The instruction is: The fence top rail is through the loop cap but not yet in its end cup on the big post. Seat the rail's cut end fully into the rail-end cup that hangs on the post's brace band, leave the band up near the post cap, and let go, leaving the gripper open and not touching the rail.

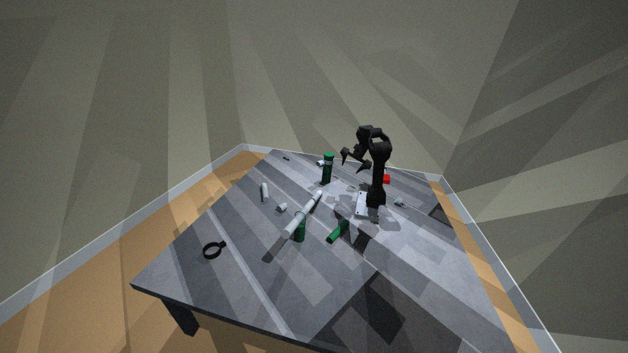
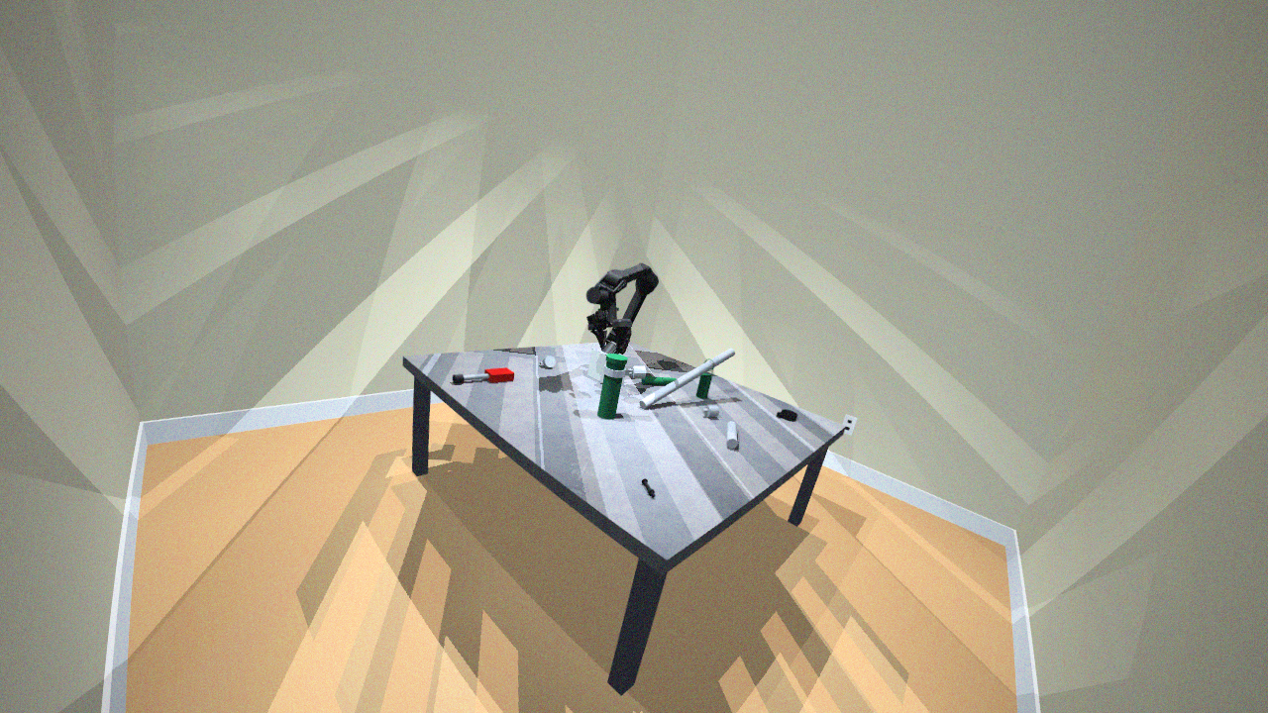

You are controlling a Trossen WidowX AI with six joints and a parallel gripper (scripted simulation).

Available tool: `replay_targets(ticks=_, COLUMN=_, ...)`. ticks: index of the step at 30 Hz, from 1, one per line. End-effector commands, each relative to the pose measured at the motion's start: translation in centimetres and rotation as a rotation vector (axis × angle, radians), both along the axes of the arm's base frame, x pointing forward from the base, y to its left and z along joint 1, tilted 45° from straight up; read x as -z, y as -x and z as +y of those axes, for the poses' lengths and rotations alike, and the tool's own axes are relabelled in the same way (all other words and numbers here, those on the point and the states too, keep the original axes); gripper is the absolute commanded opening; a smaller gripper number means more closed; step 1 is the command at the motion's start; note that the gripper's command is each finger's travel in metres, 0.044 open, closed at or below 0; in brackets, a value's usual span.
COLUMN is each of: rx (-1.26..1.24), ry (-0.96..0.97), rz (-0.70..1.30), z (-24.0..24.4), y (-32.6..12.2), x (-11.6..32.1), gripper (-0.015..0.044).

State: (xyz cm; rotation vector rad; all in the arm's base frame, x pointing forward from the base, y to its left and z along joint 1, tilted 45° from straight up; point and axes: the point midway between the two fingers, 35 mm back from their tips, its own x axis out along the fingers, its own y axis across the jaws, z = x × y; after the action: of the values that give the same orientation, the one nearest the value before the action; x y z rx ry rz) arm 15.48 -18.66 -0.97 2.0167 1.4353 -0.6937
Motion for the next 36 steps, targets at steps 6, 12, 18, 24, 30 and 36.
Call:
replay_targets(ticks=6, rx=-0.591, ry=0.393, rz=-0.675, z=1.9, y=-9.4, x=-7.3, gripper=0.044)
replay_targets(ticks=12, rx=-0.887, ry=0.56, rz=-1.03, z=4.9, y=-13.2, x=-11.6, gripper=0.044)
replay_targets(ticks=18, rx=-1.007, ry=0.629, rz=-1.182, z=6.5, y=-14.5, x=-13.5, gripper=0.044)
replay_targets(ticks=24, rx=-1.007, ry=0.629, rz=-1.182, z=6.5, y=-14.5, x=-13.5, gripper=0.044)
replay_targets(ticks=30, rx=-1.044, ry=0.651, rz=-1.199, z=6.1, y=-14.6, x=-13.0, gripper=0.044)
replay_targets(ticks=36, rx=-1.424, ry=0.846, rz=-1.353, z=2.4, y=-16.0, x=-8.3, gripper=0.044)
